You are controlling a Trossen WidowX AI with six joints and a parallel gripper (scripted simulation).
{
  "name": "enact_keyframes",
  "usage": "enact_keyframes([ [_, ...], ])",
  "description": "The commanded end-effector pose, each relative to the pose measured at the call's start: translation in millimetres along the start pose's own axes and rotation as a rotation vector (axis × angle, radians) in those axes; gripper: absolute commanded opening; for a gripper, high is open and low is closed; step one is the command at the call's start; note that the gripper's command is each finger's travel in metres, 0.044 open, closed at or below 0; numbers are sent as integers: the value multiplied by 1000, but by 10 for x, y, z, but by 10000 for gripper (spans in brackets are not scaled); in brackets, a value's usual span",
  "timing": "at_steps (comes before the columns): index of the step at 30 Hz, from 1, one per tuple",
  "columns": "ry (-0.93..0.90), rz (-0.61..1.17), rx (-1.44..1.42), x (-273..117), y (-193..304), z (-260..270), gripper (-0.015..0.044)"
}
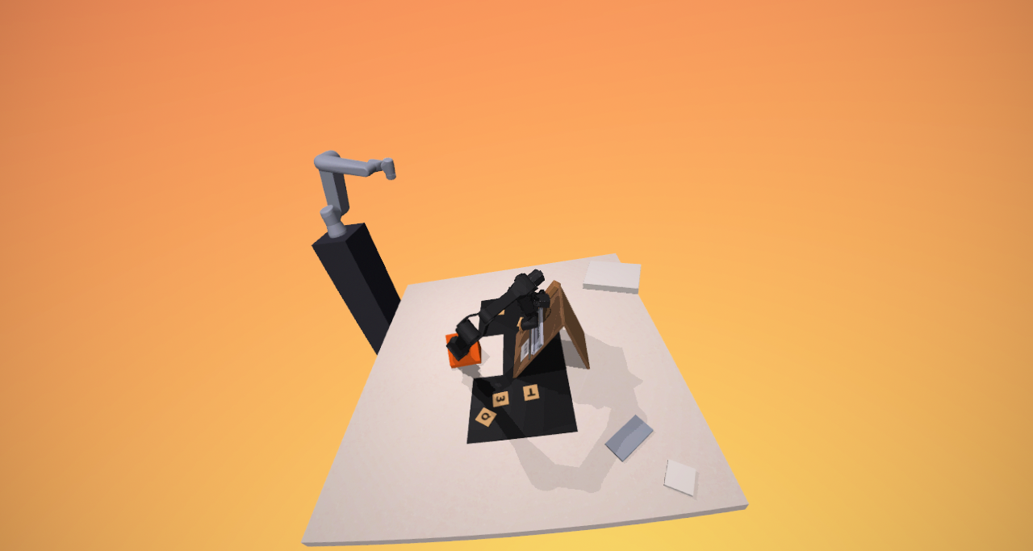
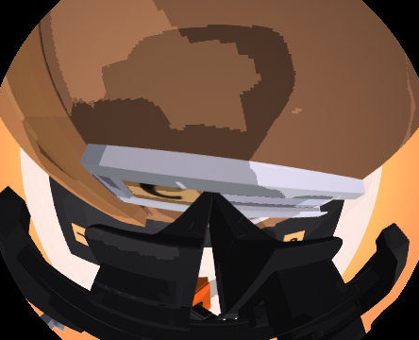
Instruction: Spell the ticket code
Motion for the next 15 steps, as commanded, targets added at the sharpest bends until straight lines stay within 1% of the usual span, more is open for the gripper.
enact_keyframes([
  [1, -6, -4, 5, -15, 1, 27, 0],
  [15, -6, -4, 5, -120, 105, 10, 0],
])
Point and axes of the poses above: the point midway between the two fingers, 35 mm back from their tips, its own x axis out along the fingers, its own z axis across the jaws, y = z × x, the point moved 10 cm from there along -x, back along the fingers, and after that the axes turned 5 degrees about -x, right-handed, at the moved point
